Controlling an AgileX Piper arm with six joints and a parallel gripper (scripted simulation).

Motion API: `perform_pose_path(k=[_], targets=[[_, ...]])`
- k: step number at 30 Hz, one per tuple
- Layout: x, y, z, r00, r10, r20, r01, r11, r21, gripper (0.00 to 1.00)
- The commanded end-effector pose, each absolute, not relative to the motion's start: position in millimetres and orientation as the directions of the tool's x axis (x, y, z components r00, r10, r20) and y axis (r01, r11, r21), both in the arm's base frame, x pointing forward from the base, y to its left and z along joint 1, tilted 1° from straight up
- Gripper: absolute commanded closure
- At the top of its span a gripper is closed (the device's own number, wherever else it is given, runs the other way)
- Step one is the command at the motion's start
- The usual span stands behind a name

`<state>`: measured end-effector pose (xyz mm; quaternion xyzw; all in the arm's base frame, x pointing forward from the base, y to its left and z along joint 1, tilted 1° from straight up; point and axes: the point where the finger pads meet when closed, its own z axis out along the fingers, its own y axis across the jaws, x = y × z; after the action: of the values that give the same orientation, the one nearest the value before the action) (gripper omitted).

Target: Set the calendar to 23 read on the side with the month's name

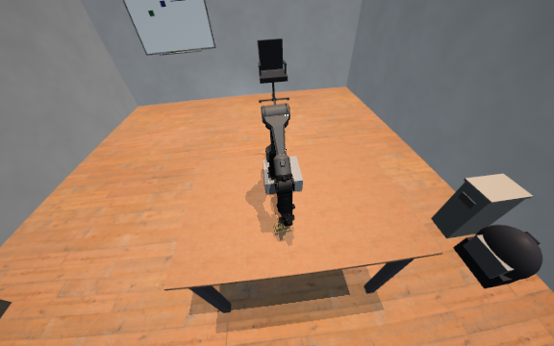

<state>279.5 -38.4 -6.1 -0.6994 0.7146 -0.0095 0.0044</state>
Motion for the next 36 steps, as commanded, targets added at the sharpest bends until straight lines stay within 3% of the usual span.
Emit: perform_pose_path(k=[1,16,17,36], targets=[[281.3,-38.4,7.6,-0.022,-1.0,0.007,-0.999,0.022,-0.027,0.39],[279.9,-38.1,40.0,-0.021,-1.0,0.007,-0.999,0.021,-0.024,0.39],[279.8,-38.1,39.8,-0.021,-1.0,0.007,-1.0,0.021,-0.023,0.0],[279.8,-38.1,39.9,-0.021,-1.0,0.007,-1.0,0.021,-0.023,0.0]])
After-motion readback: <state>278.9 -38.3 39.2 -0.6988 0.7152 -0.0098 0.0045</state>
